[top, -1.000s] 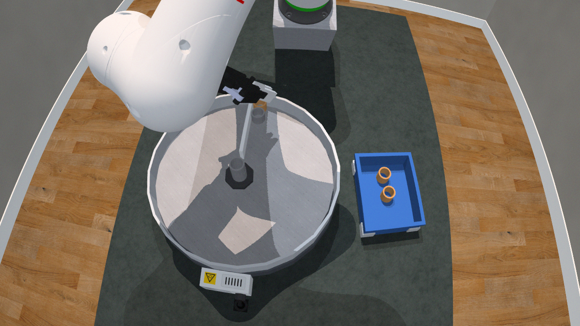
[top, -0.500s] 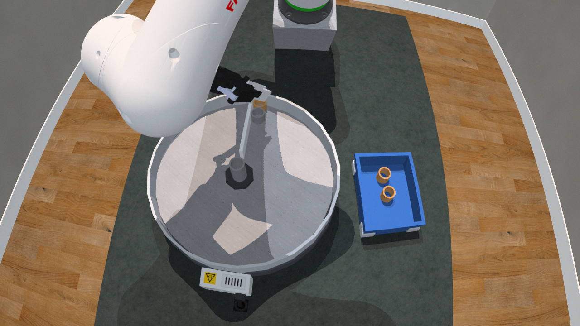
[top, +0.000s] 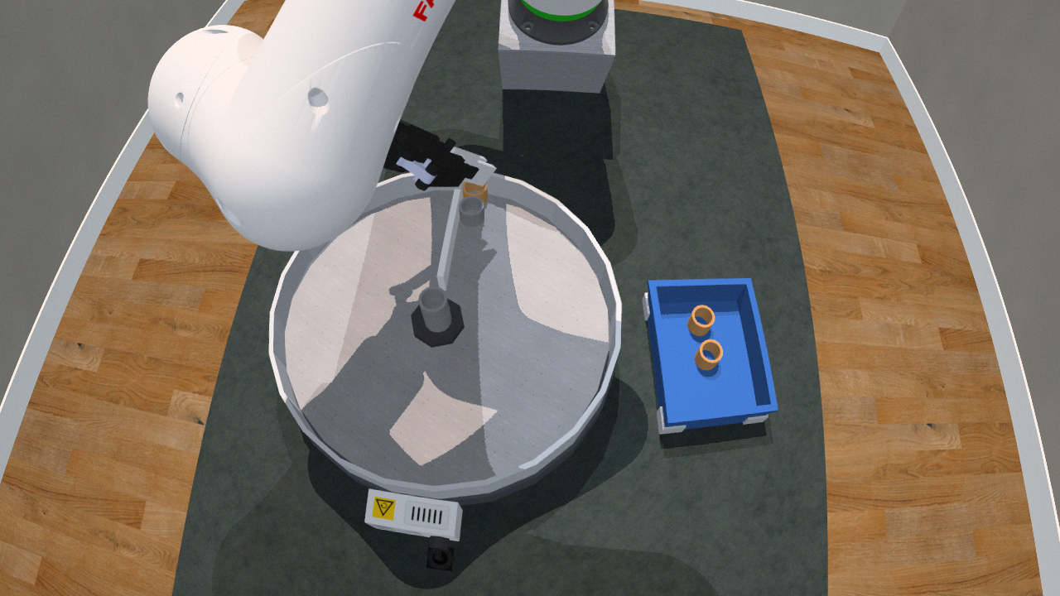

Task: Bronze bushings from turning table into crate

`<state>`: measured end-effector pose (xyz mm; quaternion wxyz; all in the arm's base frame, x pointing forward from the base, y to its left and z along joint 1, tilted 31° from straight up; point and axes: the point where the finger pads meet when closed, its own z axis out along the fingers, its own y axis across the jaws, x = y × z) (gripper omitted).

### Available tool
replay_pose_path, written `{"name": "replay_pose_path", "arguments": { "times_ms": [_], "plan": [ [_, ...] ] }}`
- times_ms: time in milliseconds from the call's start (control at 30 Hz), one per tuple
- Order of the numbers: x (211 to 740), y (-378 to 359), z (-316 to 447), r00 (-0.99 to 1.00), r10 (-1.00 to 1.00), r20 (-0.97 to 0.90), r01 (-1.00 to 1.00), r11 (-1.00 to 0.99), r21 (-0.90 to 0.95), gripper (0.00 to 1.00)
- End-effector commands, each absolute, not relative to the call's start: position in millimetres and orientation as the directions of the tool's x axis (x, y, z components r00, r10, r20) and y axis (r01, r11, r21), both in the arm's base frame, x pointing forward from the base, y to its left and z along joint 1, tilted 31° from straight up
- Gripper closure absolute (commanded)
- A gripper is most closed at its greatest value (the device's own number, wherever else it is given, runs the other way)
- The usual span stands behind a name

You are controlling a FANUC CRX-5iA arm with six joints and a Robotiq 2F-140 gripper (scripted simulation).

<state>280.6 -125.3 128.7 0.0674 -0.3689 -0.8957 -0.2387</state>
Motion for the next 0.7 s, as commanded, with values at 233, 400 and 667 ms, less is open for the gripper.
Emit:
{"name": "replay_pose_path", "arguments": {
  "times_ms": [233, 400, 667],
  "plan": [
    [280.6, -125.4, 128.8, -0.719, 0.629, 0.297, 0.693, 0.614, 0.378, 0.94],
    [281.0, -126.4, 129.1, -0.719, 0.630, 0.294, 0.693, 0.614, 0.378, 0.94],
    [281.5, -127.8, 129.5, -0.719, 0.632, 0.290, 0.692, 0.614, 0.378, 0.94]
  ]
}}
